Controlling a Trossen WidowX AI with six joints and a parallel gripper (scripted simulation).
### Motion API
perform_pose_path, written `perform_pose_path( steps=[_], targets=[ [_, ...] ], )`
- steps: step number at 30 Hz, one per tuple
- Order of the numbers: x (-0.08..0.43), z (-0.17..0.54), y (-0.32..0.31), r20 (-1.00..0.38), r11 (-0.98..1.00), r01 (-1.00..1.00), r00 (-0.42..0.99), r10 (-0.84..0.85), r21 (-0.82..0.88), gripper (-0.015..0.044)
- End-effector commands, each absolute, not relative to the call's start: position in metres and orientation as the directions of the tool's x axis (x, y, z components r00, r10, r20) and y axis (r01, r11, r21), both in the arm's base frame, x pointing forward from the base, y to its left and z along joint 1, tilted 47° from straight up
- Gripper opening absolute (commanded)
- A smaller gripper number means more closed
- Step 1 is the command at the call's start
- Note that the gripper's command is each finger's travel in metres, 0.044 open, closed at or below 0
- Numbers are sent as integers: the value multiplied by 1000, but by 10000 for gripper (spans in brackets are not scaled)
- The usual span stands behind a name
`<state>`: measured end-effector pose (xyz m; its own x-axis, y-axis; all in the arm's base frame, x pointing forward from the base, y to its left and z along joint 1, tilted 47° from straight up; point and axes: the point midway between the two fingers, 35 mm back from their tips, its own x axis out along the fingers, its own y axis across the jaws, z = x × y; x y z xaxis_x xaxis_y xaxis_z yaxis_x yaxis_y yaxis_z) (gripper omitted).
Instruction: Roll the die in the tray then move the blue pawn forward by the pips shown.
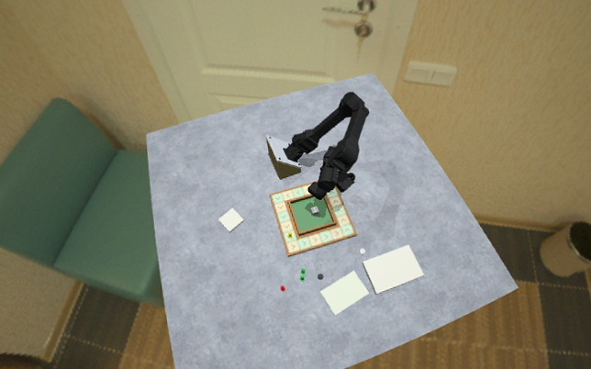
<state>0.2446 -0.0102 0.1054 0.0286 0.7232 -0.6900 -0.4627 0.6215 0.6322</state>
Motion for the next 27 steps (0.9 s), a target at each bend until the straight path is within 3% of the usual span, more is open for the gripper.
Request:
perform_pose_path(
  steps=[1,18,27],
  targets=[
    [228,98,-6,-692,618,-468,20,722,631,0],
    [167,73,15,-688,603,-488,6,726,631,0],
    [166,65,22,-689,603,-488,6,725,631,0]
  ],
)
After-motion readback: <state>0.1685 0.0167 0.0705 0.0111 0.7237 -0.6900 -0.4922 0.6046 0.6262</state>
